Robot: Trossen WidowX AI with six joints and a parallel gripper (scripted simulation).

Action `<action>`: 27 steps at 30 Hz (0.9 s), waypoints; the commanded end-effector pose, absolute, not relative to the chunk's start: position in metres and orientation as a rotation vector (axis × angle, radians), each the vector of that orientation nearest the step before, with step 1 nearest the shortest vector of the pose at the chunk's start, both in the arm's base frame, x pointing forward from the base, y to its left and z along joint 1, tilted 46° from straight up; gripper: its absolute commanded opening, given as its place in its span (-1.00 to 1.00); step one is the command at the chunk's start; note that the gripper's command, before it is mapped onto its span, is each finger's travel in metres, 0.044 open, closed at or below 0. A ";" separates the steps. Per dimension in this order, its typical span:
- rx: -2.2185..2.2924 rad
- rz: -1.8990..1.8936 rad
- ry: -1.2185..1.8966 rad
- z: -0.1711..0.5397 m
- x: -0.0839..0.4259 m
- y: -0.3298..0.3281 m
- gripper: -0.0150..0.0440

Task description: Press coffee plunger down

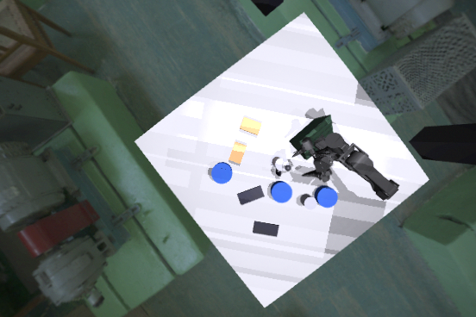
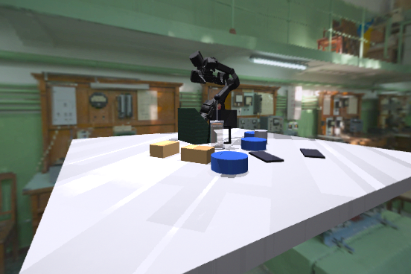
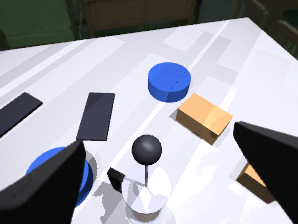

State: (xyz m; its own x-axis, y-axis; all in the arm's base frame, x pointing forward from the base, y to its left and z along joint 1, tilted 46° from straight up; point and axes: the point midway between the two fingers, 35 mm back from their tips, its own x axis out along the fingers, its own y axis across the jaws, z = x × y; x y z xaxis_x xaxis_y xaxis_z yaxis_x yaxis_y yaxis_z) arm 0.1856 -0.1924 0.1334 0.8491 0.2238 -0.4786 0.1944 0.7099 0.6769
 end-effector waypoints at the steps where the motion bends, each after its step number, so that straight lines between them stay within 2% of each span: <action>1: 0.817 0.027 0.573 0.114 0.186 -0.169 1.00; 27: 0.813 0.031 0.575 0.090 0.209 -0.152 1.00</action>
